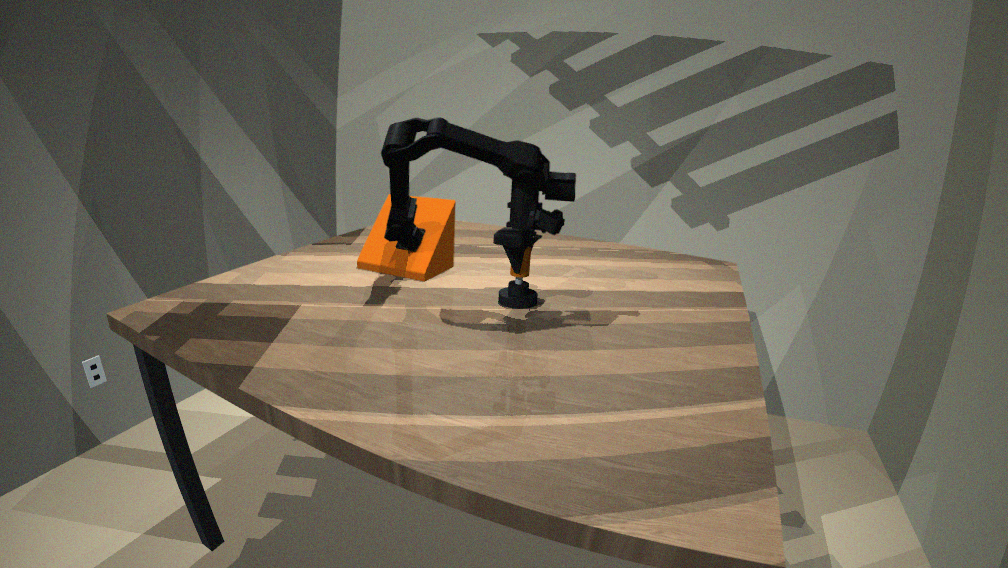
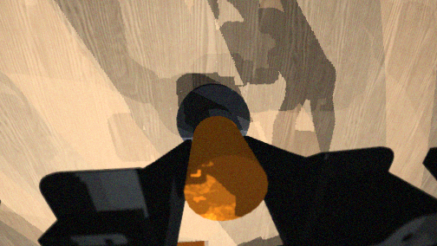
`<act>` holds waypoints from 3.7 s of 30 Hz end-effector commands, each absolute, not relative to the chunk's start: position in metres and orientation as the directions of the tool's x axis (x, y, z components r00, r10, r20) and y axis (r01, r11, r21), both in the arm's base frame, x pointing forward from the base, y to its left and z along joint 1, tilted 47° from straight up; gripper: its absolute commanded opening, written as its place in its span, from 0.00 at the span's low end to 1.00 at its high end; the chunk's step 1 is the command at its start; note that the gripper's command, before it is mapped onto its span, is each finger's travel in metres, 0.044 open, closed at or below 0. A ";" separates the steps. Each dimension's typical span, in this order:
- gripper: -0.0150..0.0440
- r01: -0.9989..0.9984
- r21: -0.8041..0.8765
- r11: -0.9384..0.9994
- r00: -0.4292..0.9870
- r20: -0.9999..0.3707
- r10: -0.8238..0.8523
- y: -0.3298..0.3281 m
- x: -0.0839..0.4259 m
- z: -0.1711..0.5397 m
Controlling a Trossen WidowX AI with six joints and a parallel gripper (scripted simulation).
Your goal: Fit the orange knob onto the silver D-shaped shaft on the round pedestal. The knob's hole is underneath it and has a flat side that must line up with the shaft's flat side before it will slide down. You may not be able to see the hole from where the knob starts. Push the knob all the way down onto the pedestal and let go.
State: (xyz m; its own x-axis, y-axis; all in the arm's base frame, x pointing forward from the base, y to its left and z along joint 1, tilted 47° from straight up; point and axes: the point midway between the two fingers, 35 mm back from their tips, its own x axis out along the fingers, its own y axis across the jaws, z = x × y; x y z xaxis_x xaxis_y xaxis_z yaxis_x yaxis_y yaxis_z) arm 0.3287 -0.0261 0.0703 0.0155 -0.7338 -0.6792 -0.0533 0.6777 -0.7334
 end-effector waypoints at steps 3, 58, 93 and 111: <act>0.25 -0.038 -0.732 0.680 0.021 -0.681 -0.732 -0.026 0.331 0.072; 0.25 -0.038 -0.732 0.680 0.020 -0.681 -0.732 -0.028 0.327 0.069; 0.25 0.170 -0.719 0.674 0.020 -0.681 -0.732 -0.026 0.327 0.071; 0.25 0.180 -0.717 0.673 0.020 -0.681 -0.732 -0.025 0.329 0.073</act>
